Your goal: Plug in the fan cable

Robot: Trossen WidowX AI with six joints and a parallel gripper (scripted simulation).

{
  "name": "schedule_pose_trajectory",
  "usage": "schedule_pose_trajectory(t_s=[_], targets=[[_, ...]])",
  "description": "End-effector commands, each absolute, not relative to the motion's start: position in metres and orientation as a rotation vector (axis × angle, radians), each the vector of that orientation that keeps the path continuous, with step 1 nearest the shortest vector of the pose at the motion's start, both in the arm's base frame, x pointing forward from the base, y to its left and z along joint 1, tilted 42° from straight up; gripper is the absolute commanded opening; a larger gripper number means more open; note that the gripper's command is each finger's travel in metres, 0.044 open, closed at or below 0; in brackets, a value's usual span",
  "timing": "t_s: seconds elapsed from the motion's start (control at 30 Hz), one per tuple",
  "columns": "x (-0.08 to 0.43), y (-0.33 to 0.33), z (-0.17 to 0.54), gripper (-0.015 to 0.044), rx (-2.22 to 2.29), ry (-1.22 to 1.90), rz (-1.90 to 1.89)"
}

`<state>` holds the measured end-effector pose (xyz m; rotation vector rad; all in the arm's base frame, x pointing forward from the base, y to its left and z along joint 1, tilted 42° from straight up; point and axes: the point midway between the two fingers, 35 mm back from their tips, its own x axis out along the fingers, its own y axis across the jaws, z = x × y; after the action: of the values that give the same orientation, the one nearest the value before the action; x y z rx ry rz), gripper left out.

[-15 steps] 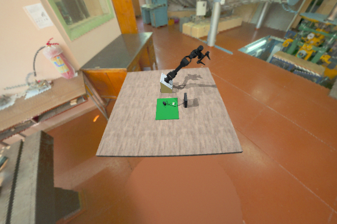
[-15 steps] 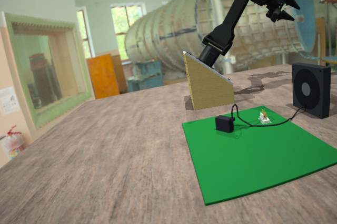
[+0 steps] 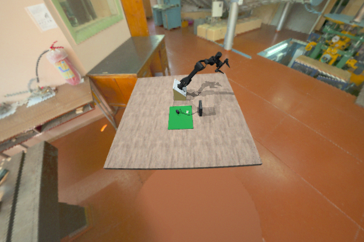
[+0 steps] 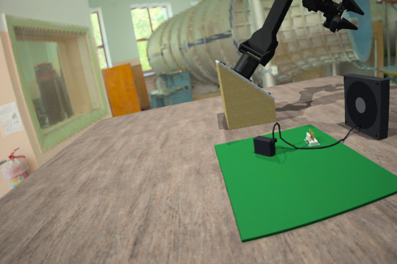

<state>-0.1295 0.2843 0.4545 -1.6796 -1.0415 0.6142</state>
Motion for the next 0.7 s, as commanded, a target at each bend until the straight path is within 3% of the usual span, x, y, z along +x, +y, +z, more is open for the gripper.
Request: schedule_pose_trajectory(t_s=[0.0,0.67], targets=[[-0.111,0.304,0.453,0.044,-1.699,-1.02,0.559],[0.04,0.383,0.423,0.044,-1.862,-0.846,0.375]])
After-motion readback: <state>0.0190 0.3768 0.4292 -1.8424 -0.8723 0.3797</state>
